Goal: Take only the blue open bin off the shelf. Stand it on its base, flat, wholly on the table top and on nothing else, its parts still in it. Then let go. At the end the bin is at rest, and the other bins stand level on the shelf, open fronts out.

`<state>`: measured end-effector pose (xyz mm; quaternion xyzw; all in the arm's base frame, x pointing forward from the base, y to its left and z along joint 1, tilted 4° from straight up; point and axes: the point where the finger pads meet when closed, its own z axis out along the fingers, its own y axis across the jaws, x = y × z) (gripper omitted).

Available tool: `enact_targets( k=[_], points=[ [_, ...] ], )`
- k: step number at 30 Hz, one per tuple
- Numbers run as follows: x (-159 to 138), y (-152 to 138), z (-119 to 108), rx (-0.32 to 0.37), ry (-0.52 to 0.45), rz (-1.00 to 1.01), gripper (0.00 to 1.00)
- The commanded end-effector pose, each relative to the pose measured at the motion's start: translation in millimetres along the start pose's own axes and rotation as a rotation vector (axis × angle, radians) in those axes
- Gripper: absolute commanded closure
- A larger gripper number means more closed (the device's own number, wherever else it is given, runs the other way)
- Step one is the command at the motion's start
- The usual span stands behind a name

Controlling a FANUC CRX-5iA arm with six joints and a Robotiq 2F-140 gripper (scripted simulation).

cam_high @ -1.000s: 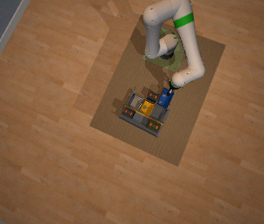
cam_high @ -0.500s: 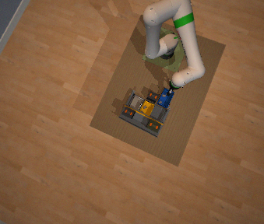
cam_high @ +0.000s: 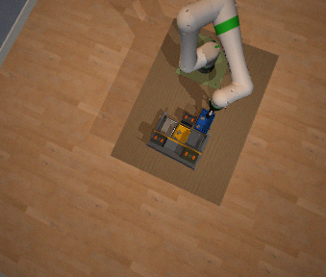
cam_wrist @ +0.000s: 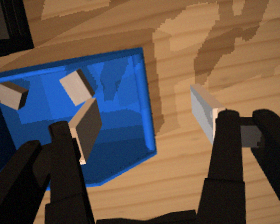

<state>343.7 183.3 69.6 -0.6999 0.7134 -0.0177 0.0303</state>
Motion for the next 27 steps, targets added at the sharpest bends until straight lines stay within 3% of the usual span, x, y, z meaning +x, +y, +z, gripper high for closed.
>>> enact_targets(
  k=[1,25,27],
  points=[
    [-0.1,-0.1,-0.2,0.0,0.0,0.0,0.43],
    [-0.1,-0.1,-0.2,0.0,0.0,0.0,0.43],
    [-0.1,-0.1,-16.2,0.0,0.0,0.0,0.43]
  ],
)
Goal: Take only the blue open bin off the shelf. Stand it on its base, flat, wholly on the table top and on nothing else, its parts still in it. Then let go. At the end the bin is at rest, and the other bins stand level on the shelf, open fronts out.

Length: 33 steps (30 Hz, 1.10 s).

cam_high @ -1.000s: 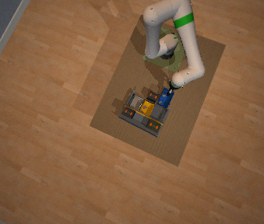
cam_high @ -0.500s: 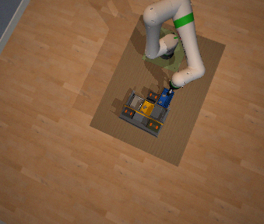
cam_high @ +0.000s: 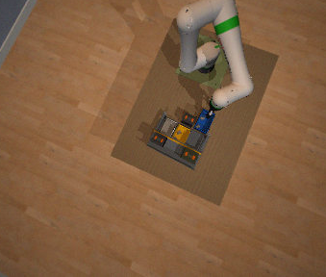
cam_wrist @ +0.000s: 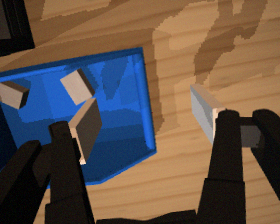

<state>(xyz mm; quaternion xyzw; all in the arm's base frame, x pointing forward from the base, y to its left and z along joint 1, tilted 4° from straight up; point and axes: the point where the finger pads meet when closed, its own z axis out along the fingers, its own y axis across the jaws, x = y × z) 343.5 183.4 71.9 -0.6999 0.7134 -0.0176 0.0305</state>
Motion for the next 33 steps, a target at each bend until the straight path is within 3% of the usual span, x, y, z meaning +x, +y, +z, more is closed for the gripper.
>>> enact_targets(
  k=[1,3,15,20,33],
  points=[
    [-0.1,-0.2,-21.9,0.0,0.0,0.0,0.43],
    [-0.1,-0.2,-37.9,0.0,0.0,0.0,0.43],
    [-0.1,-0.2,-37.9,0.0,0.0,0.0,0.43],
    [-0.1,-0.2,-92.9,0.0,0.0,0.0,0.43],
    [-0.1,-0.2,-95.4,0.0,0.0,0.0,0.43]
  ],
)
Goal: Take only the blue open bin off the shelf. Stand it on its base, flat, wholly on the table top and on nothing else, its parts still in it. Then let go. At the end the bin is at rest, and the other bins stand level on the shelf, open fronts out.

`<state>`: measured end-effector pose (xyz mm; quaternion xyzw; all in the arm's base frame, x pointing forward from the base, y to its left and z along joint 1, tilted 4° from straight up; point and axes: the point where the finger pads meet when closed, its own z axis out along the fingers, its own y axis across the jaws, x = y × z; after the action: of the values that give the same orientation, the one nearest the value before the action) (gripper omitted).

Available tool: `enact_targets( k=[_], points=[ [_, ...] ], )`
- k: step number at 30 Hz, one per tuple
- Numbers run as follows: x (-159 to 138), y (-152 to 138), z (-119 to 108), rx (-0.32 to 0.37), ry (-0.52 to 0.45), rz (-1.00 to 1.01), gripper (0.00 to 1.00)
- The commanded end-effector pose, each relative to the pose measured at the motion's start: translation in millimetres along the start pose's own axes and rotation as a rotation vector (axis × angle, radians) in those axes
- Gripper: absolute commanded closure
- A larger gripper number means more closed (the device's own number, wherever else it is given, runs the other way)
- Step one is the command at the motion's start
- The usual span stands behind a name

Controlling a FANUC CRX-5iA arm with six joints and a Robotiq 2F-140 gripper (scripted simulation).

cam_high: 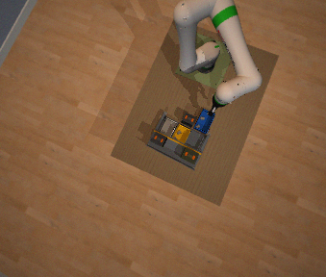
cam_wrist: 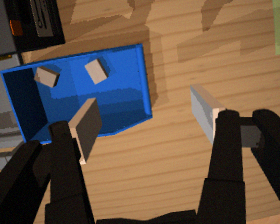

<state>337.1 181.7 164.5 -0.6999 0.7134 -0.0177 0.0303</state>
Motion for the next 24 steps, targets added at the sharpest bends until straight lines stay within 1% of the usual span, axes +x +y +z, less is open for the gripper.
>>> enact_targets(
  k=[1,4,16,21,24],
  points=[
    [-0.1,-0.2,-5.1,0.0,0.0,0.0,0.43],
    [-0.1,-0.2,-12.6,0.0,0.0,0.0,0.43],
    [-0.1,-0.2,-12.6,0.0,0.0,0.0,0.43],
    [-0.1,-0.2,-3.8,0.0,0.0,0.0,0.43],
    [-0.1,-0.2,-3.8,0.0,0.0,0.0,0.43]
  ],
)
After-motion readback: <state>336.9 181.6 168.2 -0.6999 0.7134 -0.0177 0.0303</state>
